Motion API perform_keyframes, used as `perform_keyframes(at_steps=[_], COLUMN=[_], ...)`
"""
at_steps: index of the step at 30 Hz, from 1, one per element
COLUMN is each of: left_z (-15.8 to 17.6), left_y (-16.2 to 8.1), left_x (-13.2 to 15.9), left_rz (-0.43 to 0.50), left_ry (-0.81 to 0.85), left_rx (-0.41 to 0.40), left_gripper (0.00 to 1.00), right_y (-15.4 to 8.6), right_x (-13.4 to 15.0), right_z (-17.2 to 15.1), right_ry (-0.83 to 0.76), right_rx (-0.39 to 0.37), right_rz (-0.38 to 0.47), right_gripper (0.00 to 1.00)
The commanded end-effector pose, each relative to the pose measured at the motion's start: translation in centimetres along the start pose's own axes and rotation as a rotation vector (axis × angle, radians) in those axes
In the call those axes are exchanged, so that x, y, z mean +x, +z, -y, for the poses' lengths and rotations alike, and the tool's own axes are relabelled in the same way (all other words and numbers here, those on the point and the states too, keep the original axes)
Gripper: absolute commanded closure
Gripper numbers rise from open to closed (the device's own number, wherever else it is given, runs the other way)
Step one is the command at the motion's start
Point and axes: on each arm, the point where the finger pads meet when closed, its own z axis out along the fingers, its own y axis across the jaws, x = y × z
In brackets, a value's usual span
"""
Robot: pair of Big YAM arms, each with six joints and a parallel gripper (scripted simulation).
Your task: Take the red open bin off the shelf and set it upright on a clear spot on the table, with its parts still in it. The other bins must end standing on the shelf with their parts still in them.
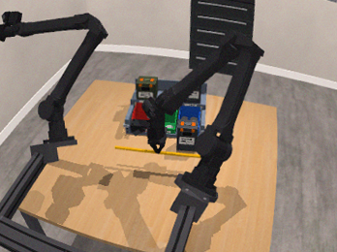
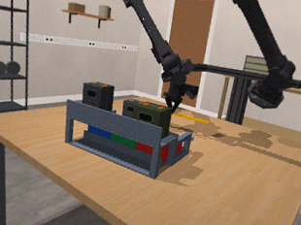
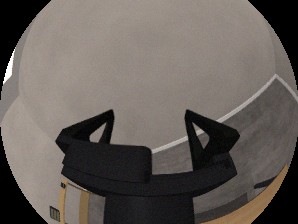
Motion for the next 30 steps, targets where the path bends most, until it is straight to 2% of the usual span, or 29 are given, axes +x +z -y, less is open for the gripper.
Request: perform_keyframes(at_steps=[1,6,10,12,13,14,17,20,23,26,29,30], left_z=[-0.5,-0.5,-0.5,-0.5,-0.5,-0.5,-0.5,-0.5,-0.5,-0.5,-0.5,-0.5], left_y=[-0.4,-0.4,-0.4,-0.4,-0.4,-0.4,-0.4,-0.4,-0.4,-0.4,-0.4,-0.4], left_x=[-4.0,-4.0,-4.0,-4.0,-4.0,-4.0,-4.0,-4.0,-4.0,-4.0,-4.0,-4.0], left_rz=[0.051,0.051,0.051,0.051,0.051,0.051,0.051,0.051,0.051,0.051,0.051,0.051], left_ry=[-0.005,-0.005,-0.005,-0.005,-0.005,-0.005,-0.005,-0.005,-0.005,-0.005,-0.005,-0.005], left_rx=[-0.008,-0.008,-0.008,-0.008,-0.008,-0.008,-0.008,-0.008,-0.008,-0.008,-0.008,-0.008], left_gripper=[0.00,0.00,0.00,0.00,0.00,0.00,0.00,0.00,0.00,0.00,0.00,0.00], right_y=[1.2,2.1,3.4,3.4,2.5,3.5,4.9,5.4,4.7,6.4,6.4,5.1], right_x=[-0.4,-1.3,-0.4,-0.4,-1.5,-1.6,-0.4,-0.3,-1.3,-0.3,-0.5,-1.1], right_z=[0.8,0.8,1.6,1.6,1.8,0.8,1.0,0.6,1.6,0.9,0.8,1.1], right_ry=[-0.002,-0.020,0.009,0.009,-0.009,-0.026,-0.001,-0.008,-0.010,-0.002,-0.005,-0.017], right_rx=[0.013,0.024,0.027,0.027,0.050,0.030,0.016,0.013,0.045,0.016,0.017,0.043], right_rz=[0.009,0.022,0.014,0.014,0.036,0.026,0.009,0.007,0.031,0.007,0.008,0.030], right_gripper=[1.00,1.00,1.00,1.00,1.00,1.00,1.00,1.00,1.00,1.00,1.00,1.00])
